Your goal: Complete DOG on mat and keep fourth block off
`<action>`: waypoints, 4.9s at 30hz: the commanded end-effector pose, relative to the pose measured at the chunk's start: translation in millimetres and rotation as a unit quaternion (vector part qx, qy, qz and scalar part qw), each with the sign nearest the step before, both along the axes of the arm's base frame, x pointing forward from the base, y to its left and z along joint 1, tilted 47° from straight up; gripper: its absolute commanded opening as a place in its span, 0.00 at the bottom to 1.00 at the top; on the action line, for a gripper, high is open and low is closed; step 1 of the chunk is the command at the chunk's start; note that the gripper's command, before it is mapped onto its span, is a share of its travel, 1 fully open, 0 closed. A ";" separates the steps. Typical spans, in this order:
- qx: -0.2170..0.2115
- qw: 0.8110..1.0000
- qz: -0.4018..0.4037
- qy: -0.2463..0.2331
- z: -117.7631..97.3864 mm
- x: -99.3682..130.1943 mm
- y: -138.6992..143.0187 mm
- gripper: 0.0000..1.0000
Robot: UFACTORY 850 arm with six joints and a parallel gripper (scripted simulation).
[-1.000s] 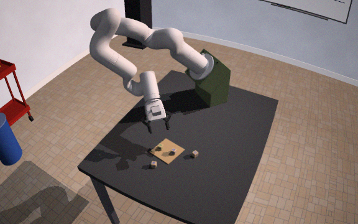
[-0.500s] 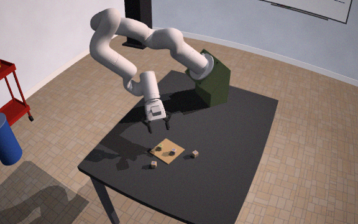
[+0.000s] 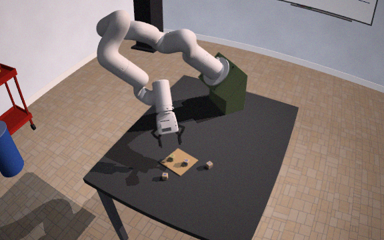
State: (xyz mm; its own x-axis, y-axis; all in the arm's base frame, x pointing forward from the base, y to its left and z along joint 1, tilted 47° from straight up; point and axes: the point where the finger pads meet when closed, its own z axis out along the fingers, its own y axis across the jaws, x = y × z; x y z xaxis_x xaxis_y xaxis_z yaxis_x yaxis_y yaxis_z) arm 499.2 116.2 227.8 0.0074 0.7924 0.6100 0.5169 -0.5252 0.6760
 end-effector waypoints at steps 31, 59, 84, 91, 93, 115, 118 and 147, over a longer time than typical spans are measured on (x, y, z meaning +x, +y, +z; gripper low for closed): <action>0.155 0.922 -0.343 0.090 -50.3 19.3 74.9 1.00; 0.262 0.798 -0.522 0.145 -100.5 -65.2 158.2 1.00; 0.346 0.740 -0.561 0.134 -104.7 -60.6 156.6 1.00; 0.399 0.698 -0.582 0.126 -107.4 -57.4 155.3 1.00; 0.436 0.665 -0.595 0.119 -109.4 -55.0 154.4 1.00; 0.624 0.442 -0.640 0.076 -121.0 -41.9 148.6 1.00; 0.646 0.407 -0.642 0.069 -122.7 -40.1 147.7 1.00; 0.735 0.234 -0.635 0.037 -130.7 -31.7 143.5 0.63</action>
State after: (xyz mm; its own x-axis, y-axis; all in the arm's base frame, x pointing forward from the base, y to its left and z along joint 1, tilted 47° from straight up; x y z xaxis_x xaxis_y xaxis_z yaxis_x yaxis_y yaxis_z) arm 467.4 259.2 96.8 -0.2803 -0.9433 0.1780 -0.7059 0.0769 -0.7041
